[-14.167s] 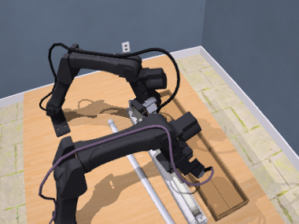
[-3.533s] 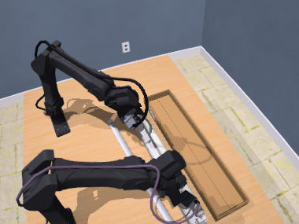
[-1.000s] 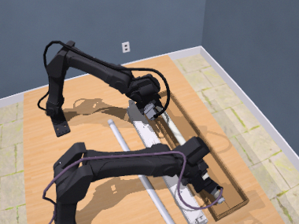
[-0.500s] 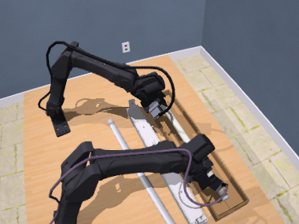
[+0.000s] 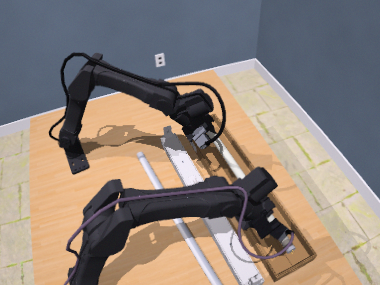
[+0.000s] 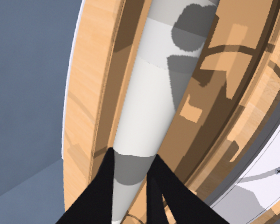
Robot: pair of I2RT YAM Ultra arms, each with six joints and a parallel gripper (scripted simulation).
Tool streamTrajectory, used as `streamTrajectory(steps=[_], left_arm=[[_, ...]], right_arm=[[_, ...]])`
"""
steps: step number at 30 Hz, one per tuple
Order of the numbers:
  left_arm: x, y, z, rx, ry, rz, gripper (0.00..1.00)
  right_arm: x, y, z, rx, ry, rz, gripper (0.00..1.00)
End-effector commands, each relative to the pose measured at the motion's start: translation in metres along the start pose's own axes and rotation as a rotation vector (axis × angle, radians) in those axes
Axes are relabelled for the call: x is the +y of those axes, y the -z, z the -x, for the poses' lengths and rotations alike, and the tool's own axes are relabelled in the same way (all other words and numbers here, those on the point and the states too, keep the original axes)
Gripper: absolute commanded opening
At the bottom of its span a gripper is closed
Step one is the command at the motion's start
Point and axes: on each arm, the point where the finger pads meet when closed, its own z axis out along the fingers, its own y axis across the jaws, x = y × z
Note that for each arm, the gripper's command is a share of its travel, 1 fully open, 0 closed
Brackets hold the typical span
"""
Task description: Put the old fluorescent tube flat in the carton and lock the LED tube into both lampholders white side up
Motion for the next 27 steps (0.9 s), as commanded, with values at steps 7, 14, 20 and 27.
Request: streamTrajectory(steps=[7, 14, 20, 27], left_arm=[[0.019, 0.016, 0.007, -0.039, 0.016, 0.039, 0.11], [0.009, 0.000, 0.003, -0.016, 0.004, -0.001, 0.11], [0.014, -0.003, 0.000, -0.015, -0.006, 0.000, 0.11], [0.019, -0.007, 0.000, -0.014, 0.001, 0.000, 0.11]], right_arm=[[0.022, 0.010, -0.001, -0.001, 0.002, 0.060, 0.11], [0.017, 0.003, -0.006, -0.003, 0.013, 0.029, 0.11], [0.018, -0.001, -0.002, -0.010, 0.003, 0.023, 0.11], [0.023, -0.005, -0.008, -0.005, 0.006, 0.025, 0.11]])
